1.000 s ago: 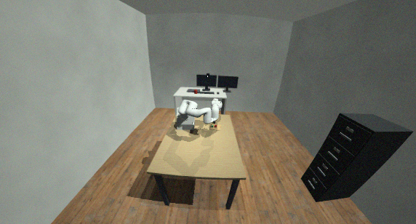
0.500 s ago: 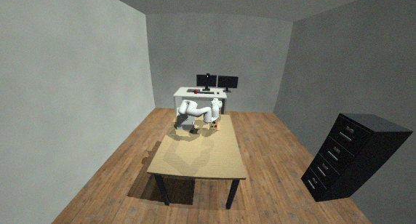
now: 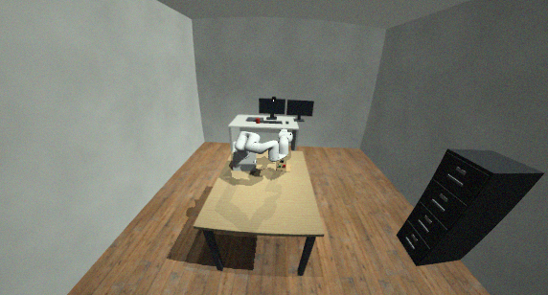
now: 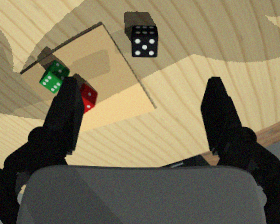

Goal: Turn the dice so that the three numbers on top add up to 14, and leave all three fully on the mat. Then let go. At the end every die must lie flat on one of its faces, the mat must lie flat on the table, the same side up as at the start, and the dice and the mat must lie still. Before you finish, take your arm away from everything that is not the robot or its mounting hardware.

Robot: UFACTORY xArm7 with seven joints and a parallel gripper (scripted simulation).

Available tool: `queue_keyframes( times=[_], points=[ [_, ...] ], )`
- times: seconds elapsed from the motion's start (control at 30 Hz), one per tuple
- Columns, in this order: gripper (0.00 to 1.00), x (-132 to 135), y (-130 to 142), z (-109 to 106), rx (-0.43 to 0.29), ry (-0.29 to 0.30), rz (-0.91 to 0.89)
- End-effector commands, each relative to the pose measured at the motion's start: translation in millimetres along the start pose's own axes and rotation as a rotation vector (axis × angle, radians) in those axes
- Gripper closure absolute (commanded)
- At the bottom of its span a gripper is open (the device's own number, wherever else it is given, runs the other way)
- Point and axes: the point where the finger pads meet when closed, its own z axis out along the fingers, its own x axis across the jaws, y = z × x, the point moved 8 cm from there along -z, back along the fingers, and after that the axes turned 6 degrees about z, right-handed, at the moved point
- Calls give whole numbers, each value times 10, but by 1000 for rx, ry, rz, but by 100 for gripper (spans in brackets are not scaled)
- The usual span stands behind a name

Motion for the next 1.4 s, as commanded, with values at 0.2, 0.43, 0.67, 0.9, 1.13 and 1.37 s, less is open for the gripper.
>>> queue_keyframes(
  times=[0.2, 0.43, 0.67, 0.9, 1.13, 1.37],
  points=[
    [58, 11, -2, -24, -2, 5, 14],
    [58, 11, -2, -24, -2, 5, 14],
    [58, 11, -2, -24, -2, 5, 14],
    [58, 11, -2, -24, -2, 5, 14],
    [58, 11, -2, -24, -2, 5, 14],
    [58, 11, -2, -19, -2, 5, 14]
  ],
)
